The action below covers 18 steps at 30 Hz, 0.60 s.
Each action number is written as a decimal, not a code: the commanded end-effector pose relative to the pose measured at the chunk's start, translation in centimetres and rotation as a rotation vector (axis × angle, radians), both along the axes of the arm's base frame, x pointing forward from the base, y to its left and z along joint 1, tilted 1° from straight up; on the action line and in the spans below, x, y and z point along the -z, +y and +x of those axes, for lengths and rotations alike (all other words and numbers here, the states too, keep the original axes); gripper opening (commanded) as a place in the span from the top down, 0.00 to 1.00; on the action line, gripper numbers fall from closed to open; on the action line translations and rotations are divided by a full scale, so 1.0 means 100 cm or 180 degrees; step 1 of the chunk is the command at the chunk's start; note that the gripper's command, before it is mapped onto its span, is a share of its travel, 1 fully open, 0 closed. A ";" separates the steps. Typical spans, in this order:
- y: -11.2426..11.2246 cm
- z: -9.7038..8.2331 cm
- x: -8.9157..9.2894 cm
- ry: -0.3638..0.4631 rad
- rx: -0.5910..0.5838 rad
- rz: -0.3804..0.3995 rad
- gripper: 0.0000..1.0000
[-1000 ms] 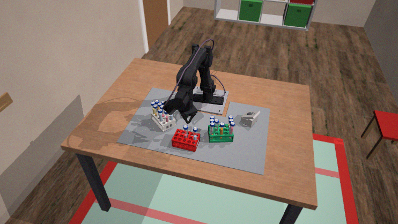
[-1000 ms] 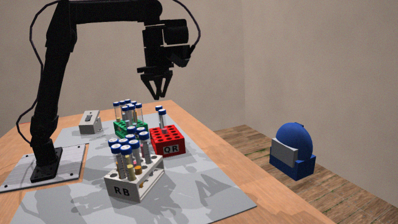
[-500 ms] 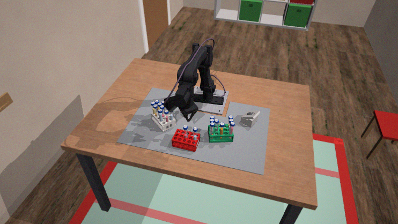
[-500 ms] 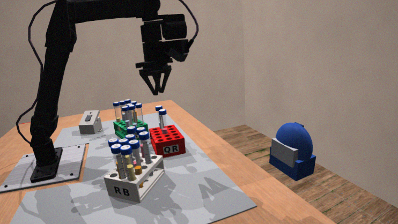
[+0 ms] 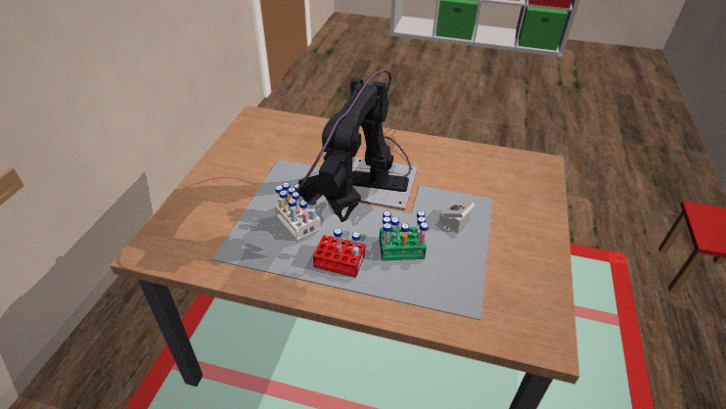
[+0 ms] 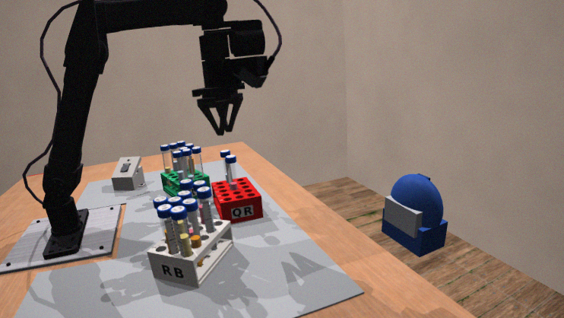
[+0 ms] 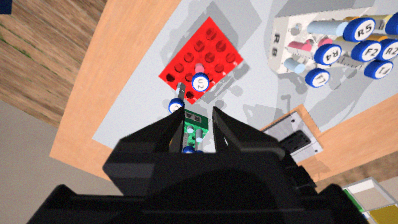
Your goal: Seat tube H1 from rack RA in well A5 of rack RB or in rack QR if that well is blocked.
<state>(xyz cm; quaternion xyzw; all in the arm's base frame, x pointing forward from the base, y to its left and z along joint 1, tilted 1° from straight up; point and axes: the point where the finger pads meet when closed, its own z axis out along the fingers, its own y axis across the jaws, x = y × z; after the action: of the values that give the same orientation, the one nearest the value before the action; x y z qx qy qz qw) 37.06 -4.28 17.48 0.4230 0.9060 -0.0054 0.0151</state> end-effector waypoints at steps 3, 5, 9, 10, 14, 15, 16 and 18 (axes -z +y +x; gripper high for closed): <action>-0.001 0.003 -0.010 0.0038 0.0012 0.0009 0.70; 0.000 0.003 -0.010 0.0038 0.0009 0.0008 0.70; 0.003 0.003 -0.010 0.0038 0.0001 0.0008 0.70; 0.004 0.003 -0.010 0.0038 -0.0003 0.0008 0.70; 0.005 0.003 -0.010 0.0038 -0.0011 0.0008 0.70; 0.005 0.003 -0.010 0.0038 -0.0011 0.0008 0.70; 0.005 0.003 -0.010 0.0038 -0.0011 0.0008 0.70; 0.006 0.003 -0.010 0.0038 -0.0013 0.0008 0.70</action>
<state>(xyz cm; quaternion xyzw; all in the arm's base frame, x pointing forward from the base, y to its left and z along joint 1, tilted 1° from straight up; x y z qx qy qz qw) 37.28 -4.30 17.78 0.4248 0.9051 -0.0035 0.0202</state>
